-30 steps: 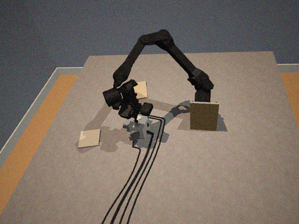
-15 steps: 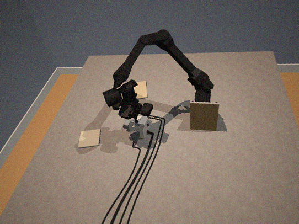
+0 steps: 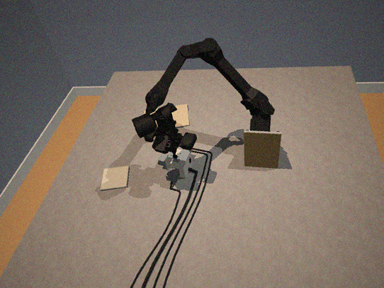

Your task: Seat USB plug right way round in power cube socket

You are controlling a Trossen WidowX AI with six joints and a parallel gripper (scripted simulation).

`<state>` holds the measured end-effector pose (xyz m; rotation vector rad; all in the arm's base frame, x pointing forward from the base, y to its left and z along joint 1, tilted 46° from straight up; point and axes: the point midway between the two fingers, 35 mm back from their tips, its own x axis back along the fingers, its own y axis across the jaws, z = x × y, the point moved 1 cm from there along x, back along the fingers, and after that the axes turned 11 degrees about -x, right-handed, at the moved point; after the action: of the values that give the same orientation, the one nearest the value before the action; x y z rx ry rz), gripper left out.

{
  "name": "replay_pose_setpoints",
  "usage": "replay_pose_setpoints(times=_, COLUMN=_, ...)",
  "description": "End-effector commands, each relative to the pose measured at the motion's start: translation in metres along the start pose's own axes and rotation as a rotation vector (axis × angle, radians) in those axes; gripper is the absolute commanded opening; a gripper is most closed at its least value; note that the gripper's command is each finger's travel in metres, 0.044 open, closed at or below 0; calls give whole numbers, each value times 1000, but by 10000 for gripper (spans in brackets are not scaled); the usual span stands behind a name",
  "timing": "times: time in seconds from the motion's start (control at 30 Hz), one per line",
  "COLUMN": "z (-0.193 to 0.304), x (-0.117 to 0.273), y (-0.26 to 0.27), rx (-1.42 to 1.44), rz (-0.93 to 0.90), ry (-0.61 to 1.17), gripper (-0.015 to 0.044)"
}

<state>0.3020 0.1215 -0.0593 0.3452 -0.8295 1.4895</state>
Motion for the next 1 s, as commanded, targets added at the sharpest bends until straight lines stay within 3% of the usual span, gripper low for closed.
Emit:
replay_pose_setpoints(times=0.0, z=0, x=-1, y=0, rx=3, rz=4, ry=3, gripper=0)
replay_pose_setpoints(times=0.97, z=0, x=-5, y=0, rx=3, rz=4, ry=3, gripper=0)
